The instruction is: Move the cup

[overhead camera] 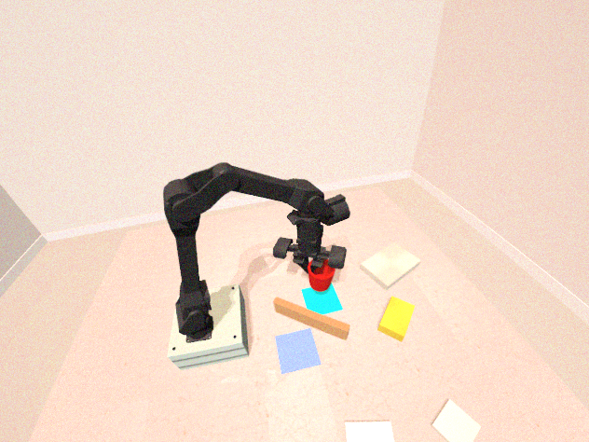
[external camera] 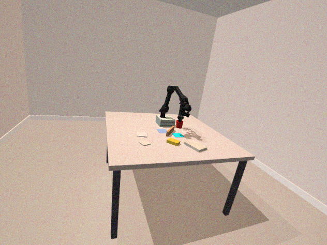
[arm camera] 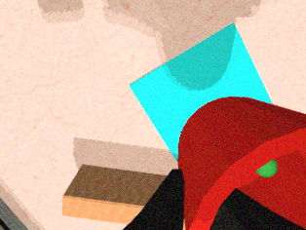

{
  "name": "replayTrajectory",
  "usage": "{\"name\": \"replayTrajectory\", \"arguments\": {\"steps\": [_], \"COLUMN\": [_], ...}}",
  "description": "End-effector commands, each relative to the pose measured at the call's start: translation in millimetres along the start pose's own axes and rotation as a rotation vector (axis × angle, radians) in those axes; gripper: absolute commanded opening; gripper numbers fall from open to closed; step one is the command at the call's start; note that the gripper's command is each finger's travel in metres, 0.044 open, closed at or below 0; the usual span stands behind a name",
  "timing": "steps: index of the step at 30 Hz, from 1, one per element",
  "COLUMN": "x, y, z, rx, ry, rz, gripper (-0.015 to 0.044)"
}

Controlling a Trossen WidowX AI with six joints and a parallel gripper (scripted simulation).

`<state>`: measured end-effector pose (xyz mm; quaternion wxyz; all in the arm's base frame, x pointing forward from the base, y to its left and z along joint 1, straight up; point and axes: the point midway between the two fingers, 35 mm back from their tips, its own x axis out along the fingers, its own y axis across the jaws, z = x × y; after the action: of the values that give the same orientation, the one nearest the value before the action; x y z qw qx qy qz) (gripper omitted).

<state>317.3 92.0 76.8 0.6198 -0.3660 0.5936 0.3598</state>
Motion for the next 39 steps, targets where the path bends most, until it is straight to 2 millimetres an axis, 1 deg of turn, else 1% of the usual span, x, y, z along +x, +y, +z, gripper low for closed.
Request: {"name": "replayTrajectory", "arguments": {"steps": [1,20,39], "x": [5,38,76], "y": [0,-1,0], "z": [2,3,3], "rx": [0.005,0.005,0.005], "ry": [0.001,0.001,0.002], "rz": [0.005,0.005,0.005], "gripper": [0.0000,0.0000,0.0000]}}
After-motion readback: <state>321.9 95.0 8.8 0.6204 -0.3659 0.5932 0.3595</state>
